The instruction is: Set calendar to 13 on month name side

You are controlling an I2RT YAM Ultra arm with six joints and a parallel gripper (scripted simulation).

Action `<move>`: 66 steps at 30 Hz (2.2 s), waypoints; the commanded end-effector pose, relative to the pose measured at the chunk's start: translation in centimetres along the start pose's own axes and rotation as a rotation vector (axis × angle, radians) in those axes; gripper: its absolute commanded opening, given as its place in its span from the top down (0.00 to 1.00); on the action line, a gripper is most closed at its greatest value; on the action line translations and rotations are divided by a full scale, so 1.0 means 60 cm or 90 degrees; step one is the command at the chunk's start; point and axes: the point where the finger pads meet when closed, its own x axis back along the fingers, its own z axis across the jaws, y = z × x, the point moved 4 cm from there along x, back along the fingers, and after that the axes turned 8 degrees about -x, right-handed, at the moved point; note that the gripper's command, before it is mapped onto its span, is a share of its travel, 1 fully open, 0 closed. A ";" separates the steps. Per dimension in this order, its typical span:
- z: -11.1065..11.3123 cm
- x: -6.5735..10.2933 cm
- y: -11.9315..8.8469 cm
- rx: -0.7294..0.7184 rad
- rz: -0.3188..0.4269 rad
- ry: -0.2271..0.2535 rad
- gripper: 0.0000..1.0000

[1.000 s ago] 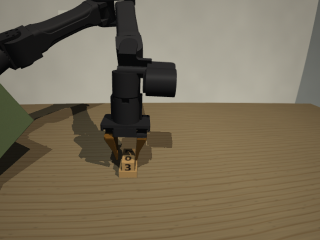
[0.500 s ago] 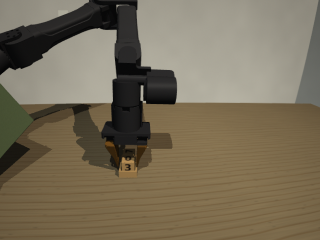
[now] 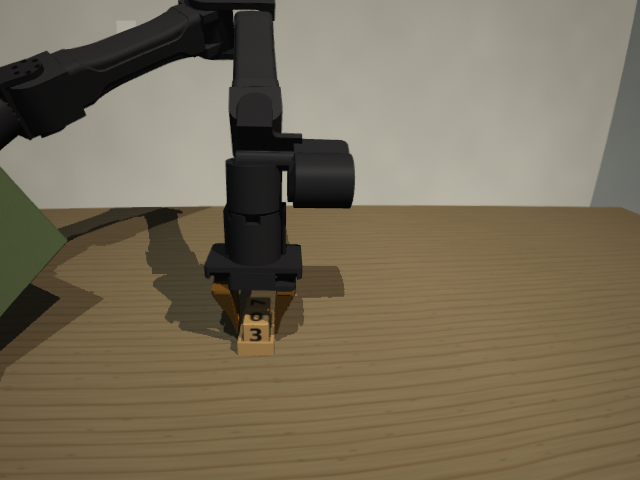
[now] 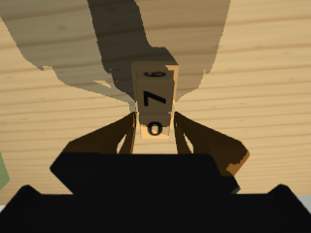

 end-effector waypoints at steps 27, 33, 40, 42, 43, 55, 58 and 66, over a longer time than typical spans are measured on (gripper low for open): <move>-0.003 0.004 -0.001 0.000 0.001 -0.005 0.74; -0.003 0.004 -0.001 0.000 0.001 -0.005 0.74; -0.003 0.004 -0.001 0.000 0.001 -0.005 0.74; -0.003 0.004 -0.001 0.000 0.001 -0.005 0.74; -0.003 0.004 -0.001 0.000 0.001 -0.005 0.74; -0.003 0.004 -0.001 0.000 0.001 -0.005 0.74; -0.003 0.004 -0.001 0.000 0.001 -0.005 0.74; -0.003 0.037 -0.001 0.000 0.001 -0.005 0.74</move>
